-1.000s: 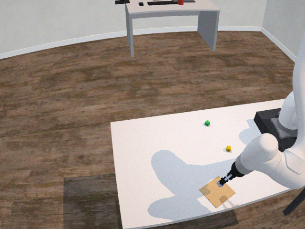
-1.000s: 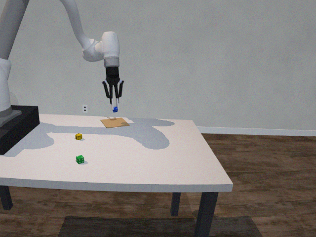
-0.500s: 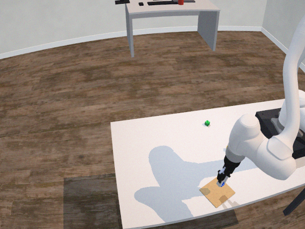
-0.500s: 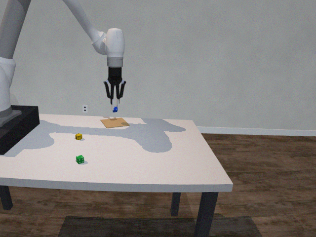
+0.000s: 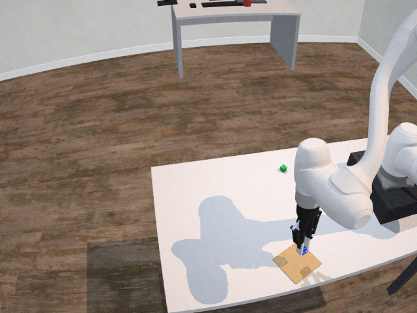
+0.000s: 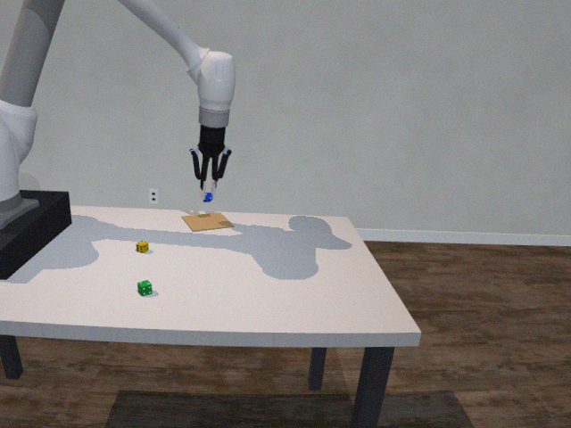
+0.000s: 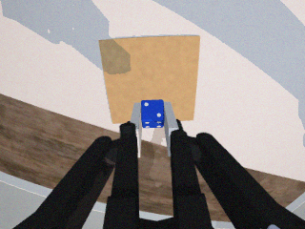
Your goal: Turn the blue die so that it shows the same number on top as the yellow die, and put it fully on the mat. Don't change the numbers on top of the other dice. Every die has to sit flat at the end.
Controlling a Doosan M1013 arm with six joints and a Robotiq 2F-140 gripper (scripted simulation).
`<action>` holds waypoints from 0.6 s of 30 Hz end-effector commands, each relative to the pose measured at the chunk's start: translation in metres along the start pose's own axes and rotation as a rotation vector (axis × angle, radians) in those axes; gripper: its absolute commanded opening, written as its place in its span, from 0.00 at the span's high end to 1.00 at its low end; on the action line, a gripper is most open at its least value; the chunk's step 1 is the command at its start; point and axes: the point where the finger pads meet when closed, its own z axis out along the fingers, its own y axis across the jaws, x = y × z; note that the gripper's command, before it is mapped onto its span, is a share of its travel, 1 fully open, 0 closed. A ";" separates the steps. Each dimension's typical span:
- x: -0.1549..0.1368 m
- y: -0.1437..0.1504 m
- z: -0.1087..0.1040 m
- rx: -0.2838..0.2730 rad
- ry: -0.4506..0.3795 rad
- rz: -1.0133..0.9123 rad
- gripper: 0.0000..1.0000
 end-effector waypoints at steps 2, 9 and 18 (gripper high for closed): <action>0.004 0.000 0.000 0.000 -0.071 -0.004 0.79; 0.007 0.003 0.003 -0.015 -0.220 -0.002 0.79; 0.012 0.000 0.001 0.000 -0.332 -0.004 0.79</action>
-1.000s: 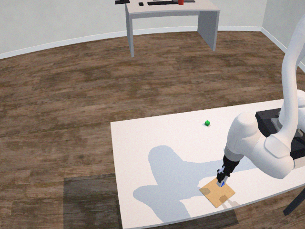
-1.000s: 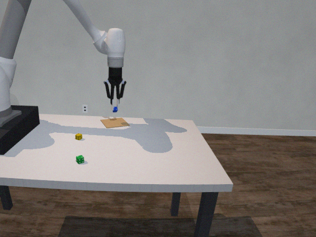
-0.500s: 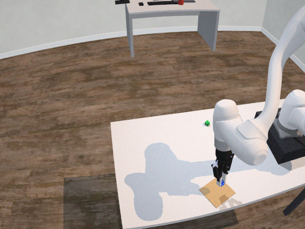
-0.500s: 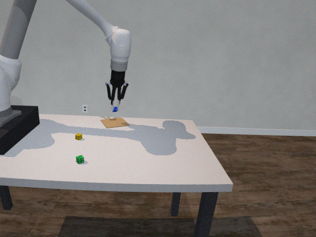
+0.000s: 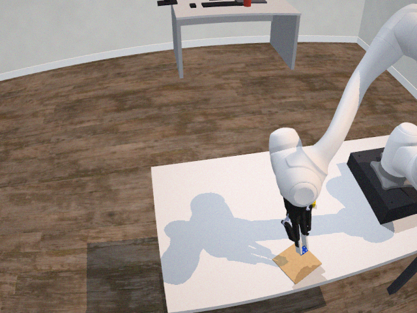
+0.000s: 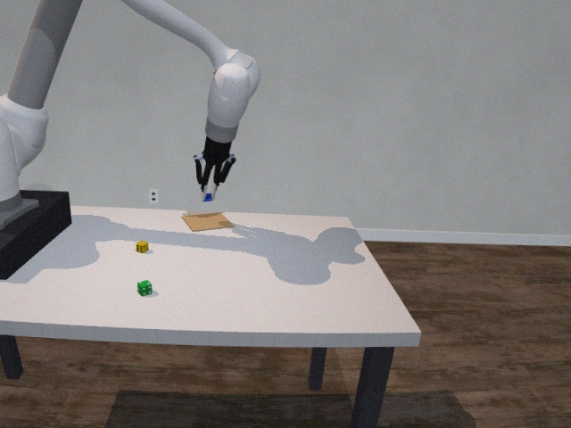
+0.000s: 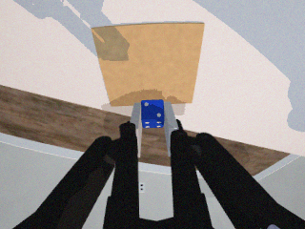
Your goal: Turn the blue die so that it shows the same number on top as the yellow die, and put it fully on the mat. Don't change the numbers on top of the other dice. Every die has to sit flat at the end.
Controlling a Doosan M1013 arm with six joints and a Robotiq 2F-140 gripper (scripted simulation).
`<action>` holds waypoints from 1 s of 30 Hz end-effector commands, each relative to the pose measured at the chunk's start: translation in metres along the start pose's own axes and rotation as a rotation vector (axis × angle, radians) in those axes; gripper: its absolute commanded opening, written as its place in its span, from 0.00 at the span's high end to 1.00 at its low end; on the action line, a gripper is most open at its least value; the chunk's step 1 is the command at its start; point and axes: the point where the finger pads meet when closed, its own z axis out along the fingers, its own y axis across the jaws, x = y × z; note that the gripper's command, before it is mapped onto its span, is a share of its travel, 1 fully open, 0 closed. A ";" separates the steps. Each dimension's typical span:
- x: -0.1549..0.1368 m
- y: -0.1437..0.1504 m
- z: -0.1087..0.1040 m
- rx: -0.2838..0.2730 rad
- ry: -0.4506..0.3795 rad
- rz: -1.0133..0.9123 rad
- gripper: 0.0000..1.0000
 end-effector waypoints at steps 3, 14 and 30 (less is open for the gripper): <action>0.003 -0.001 0.000 0.001 -0.068 -0.003 0.79; 0.007 -0.001 0.000 0.002 -0.309 -0.004 0.79; 0.011 -0.001 0.001 0.003 -0.315 -0.004 0.79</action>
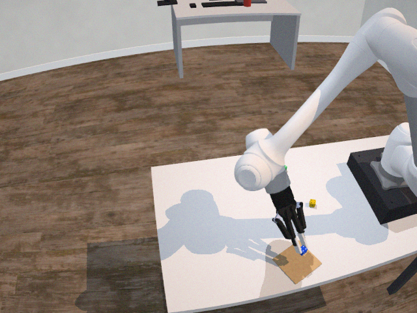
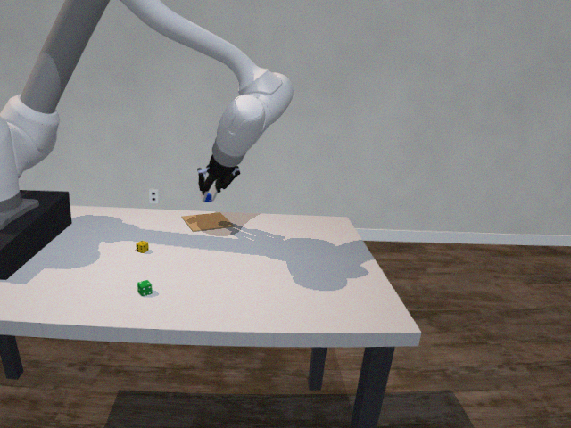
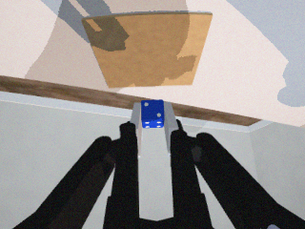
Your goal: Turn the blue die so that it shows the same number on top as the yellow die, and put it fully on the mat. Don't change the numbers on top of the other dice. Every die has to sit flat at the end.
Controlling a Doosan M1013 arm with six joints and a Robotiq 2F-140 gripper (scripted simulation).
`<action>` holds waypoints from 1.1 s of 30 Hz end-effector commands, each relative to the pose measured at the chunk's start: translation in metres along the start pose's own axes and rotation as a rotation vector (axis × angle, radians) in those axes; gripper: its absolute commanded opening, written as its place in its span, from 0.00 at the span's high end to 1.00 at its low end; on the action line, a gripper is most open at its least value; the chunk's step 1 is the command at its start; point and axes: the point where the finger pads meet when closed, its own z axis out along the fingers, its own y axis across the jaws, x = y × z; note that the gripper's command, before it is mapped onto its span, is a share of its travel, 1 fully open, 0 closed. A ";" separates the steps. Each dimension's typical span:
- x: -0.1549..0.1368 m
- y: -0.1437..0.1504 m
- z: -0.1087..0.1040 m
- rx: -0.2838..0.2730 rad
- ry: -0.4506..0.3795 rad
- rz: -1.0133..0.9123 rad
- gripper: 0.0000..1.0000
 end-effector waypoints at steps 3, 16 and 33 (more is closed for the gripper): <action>0.000 -0.002 -0.001 0.004 -0.007 -0.001 0.79; 0.004 -0.002 0.003 0.004 -0.007 -0.001 0.79; 0.020 -0.002 0.020 0.004 -0.007 -0.001 0.79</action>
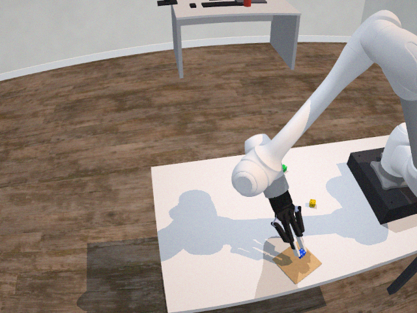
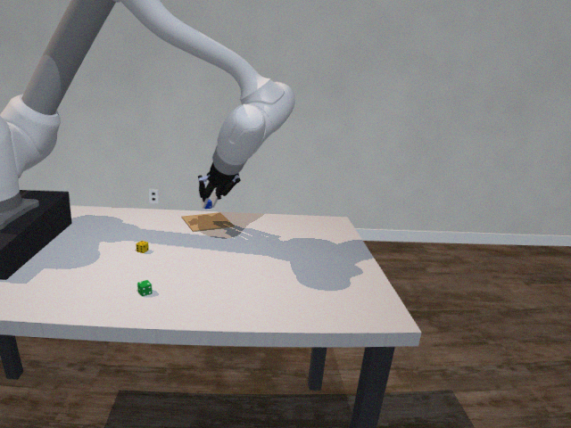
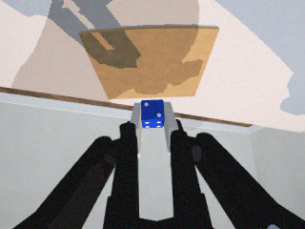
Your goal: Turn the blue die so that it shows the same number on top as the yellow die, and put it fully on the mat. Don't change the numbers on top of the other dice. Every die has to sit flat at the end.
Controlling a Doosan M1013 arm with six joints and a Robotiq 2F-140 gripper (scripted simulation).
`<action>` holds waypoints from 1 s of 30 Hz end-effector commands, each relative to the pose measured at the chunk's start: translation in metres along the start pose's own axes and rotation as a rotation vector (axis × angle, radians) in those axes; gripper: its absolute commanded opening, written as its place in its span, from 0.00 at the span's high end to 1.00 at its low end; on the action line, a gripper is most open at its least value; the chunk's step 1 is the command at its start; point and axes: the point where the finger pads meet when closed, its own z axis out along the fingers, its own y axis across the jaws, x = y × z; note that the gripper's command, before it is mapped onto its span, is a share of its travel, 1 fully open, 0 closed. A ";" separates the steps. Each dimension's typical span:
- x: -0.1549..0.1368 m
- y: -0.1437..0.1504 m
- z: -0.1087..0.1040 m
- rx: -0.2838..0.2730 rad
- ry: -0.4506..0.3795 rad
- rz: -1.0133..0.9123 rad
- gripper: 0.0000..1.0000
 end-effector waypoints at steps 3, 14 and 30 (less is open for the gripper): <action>0.008 0.000 0.008 0.005 -0.003 0.002 0.79; 0.020 0.000 0.020 0.005 -0.003 0.002 0.79; 0.029 -0.001 0.028 0.005 -0.003 0.002 0.79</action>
